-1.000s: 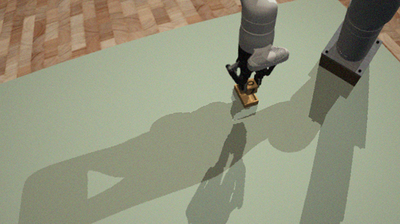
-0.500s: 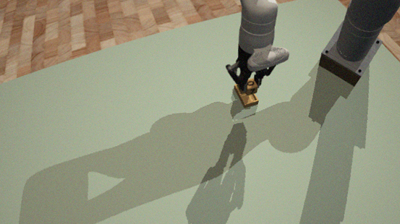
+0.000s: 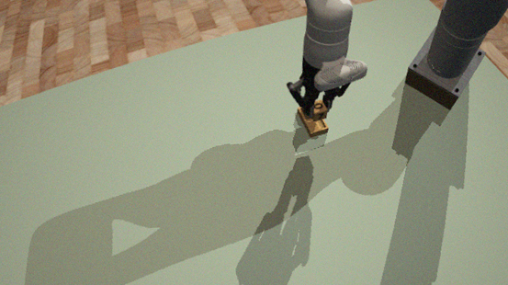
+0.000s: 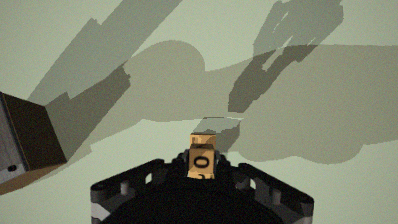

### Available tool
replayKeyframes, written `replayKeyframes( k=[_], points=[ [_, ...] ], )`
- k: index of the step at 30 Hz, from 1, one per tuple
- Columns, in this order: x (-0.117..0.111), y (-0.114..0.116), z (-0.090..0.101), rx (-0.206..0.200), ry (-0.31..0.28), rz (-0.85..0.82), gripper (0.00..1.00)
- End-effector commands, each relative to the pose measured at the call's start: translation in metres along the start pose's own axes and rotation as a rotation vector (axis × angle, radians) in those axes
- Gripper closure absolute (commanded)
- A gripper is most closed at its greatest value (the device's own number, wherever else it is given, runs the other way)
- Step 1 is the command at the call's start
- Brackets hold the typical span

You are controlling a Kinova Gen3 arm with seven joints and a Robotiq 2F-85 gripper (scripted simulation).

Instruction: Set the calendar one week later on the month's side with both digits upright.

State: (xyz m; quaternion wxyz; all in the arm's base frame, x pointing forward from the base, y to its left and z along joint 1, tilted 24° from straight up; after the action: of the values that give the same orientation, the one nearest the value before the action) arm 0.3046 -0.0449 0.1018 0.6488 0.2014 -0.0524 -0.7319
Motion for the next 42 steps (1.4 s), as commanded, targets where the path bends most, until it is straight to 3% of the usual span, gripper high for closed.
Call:
replayKeyframes(
  k=[1, 19, 42],
  points=[
    [0.000, 0.001, 0.000, 0.005, 0.002, 0.004, 0.74],
    [-0.001, 0.002, -0.003, 0.006, 0.003, 0.007, 0.74],
    [-0.002, 0.002, -0.019, 0.000, 0.000, 0.010, 0.74]
  ],
)
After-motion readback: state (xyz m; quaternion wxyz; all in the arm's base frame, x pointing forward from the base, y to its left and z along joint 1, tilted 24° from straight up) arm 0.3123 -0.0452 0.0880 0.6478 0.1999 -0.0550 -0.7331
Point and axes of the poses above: the point where the finger pads meet when closed, its own z axis back along the fingers, its own y axis across the jaws, x = y × z, the point moved 2 cm from there along z, back along the fingers
